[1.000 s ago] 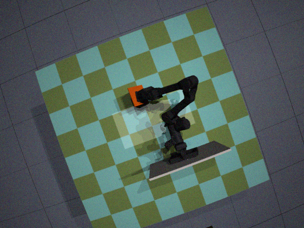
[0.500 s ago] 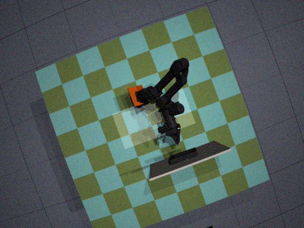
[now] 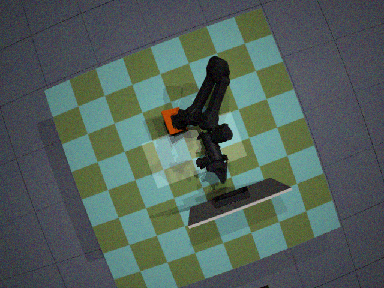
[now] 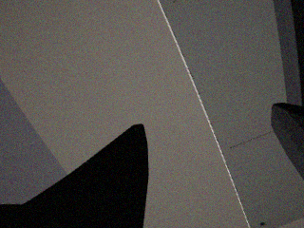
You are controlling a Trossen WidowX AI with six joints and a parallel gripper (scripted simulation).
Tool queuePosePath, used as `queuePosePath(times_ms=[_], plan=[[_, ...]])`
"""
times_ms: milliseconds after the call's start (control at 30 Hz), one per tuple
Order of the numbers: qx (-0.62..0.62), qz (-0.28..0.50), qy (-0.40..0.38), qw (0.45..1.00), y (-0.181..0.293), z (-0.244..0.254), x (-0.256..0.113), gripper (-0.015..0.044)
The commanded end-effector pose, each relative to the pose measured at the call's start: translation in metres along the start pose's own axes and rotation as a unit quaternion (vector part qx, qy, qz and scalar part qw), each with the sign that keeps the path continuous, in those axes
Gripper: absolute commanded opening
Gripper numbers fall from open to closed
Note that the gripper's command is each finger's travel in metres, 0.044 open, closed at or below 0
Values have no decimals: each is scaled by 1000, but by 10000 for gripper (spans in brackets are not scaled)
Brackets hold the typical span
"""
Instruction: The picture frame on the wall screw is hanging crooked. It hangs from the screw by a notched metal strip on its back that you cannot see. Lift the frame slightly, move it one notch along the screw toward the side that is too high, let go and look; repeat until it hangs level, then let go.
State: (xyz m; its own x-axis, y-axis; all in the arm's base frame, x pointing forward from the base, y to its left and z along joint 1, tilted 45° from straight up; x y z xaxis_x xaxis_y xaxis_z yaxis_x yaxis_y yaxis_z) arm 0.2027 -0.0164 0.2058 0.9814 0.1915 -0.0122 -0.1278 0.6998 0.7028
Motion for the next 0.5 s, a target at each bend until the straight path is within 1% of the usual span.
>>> queuePosePath(times_ms=[0, 133, 467], plan=[[4, 3, 0, 1000, 4, 19, -15, 260], [0, 2, -4, 1000, 3, 15, -11, 260], [4, 3, 0, 1000, 4, 19, -15, 260]])
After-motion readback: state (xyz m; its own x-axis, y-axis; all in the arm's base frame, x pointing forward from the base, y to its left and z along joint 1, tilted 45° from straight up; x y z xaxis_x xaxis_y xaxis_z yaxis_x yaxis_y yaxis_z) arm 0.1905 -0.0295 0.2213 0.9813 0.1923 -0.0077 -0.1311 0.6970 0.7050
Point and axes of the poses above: the point midway between the two fingers, 35 mm back from their tips, its own x axis out along the fingers, its own z axis across the jaws, y = z × x, the point moved 9 cm from there along -x, back along the fingers, and after that the axes turned 15 degrees about -x, right-handed, at the moved point
